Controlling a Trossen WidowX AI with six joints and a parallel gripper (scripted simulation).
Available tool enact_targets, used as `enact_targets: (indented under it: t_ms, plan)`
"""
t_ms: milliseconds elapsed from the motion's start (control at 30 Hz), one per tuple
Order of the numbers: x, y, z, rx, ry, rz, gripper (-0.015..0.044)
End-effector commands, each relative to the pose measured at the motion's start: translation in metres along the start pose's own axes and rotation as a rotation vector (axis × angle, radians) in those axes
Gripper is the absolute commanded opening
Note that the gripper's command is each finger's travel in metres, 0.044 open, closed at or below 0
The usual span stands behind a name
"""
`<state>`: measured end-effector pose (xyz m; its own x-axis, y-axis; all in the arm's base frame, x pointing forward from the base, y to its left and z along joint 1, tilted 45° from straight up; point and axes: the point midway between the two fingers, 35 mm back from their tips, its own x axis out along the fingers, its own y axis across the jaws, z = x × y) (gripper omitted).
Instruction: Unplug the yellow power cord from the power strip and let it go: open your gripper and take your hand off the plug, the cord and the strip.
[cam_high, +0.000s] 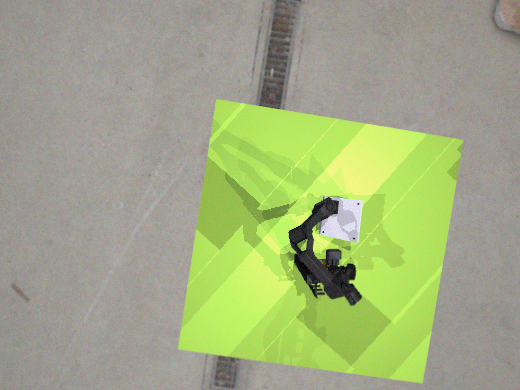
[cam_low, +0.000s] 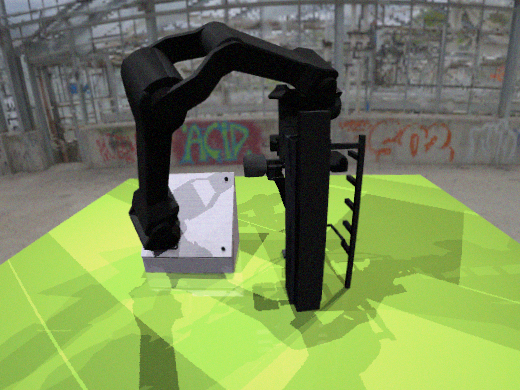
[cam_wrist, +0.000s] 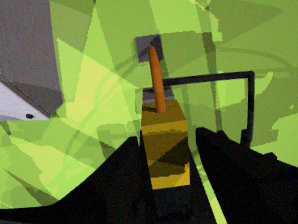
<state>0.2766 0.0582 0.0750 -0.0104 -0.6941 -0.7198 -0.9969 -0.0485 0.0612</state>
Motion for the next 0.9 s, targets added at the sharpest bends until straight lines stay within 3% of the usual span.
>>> enact_targets:
  t_ms: [0, 133, 267, 533, 867]
  plan:
    - [0.006, 0.001, -0.001, -0.006, 0.006, -0.002, 0.016]
    - [0.009, 0.001, -0.001, -0.006, 0.006, -0.002, 0.016]
    - [0.006, 0.0, -0.001, 0.0, 0.001, 0.002, 0.0055]
    - [0.006, 0.0, -0.001, 0.0, 0.001, 0.002, 0.0002]
    - [0.005, -0.001, 0.011, -0.001, -0.001, 0.001, 0.0]
